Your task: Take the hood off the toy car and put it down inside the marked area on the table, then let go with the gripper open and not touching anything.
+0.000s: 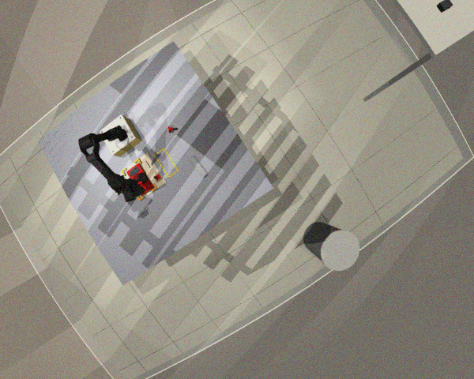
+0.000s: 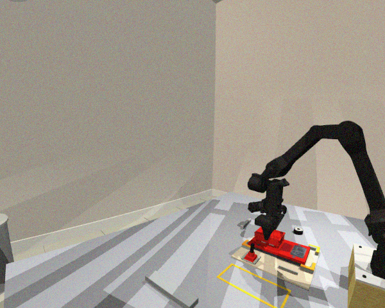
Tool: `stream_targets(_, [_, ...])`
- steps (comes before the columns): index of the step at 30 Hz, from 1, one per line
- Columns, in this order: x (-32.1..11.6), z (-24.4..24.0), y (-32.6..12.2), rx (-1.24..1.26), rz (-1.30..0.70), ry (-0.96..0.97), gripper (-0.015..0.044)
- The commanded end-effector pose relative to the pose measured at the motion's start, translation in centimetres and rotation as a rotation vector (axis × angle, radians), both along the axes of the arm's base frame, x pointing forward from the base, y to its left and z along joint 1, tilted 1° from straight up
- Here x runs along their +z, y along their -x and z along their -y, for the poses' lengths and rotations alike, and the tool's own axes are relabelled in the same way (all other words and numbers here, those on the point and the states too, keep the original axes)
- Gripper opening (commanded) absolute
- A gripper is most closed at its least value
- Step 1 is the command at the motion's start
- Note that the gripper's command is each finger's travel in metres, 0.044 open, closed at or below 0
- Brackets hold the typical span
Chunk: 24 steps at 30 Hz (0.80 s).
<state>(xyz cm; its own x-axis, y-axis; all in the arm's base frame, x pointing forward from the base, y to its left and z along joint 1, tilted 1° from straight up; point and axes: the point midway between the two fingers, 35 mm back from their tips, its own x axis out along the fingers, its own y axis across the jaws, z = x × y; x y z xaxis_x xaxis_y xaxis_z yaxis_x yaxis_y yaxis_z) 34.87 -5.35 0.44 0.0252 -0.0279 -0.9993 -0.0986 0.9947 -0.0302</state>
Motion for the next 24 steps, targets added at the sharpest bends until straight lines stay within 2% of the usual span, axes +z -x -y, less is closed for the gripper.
stream_targets(1, [0.3,0.0,0.0,0.0,0.0,0.001,0.0])
stream_targets(18, [1.4,0.0,0.0,0.0,0.0,0.0,0.0])
stream_targets(24, [3.8,-0.1,0.0,0.0,0.0,0.0,0.0])
